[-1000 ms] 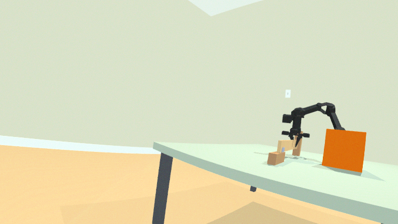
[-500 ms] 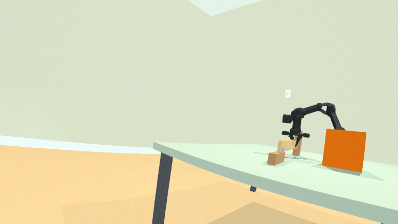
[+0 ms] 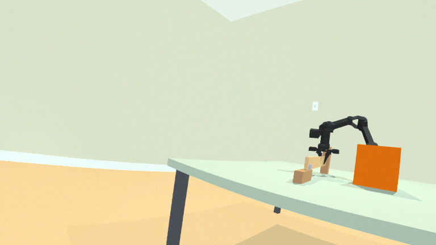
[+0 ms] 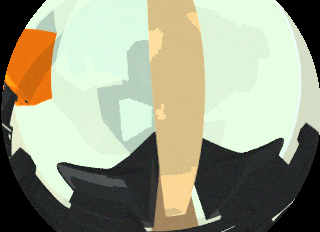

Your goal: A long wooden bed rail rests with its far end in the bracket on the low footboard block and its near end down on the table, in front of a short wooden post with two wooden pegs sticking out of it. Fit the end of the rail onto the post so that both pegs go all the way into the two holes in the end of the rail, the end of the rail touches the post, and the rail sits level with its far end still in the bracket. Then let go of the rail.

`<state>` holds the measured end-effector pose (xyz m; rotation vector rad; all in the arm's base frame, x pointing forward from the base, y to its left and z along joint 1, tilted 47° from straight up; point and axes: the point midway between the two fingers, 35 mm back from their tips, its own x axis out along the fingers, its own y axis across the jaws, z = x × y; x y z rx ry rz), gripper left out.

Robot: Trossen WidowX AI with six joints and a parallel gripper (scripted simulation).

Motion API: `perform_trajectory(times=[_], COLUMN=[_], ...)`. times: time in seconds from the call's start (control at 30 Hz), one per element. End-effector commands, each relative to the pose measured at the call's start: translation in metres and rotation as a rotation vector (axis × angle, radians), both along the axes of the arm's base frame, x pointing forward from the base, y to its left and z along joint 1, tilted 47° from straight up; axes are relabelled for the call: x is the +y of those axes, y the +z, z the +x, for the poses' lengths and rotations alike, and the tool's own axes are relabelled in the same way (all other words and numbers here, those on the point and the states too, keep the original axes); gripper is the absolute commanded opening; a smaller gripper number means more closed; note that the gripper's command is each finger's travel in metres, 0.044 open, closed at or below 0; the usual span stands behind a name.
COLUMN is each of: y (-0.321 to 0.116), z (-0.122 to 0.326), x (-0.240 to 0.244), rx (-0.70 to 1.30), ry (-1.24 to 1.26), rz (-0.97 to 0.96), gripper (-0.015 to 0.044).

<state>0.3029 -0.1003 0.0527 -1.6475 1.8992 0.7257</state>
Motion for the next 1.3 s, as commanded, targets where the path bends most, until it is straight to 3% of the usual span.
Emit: perform_trajectory(times=[0.0, 1.27], y=[0.0035, 0.0119], z=[0.0019, 0.0010], x=[-0.0004, -0.0088], rx=[-0.004, -0.004], ry=[0.005, 0.005], rz=[0.000, 0.000], gripper=[0.0000, 0.0000])
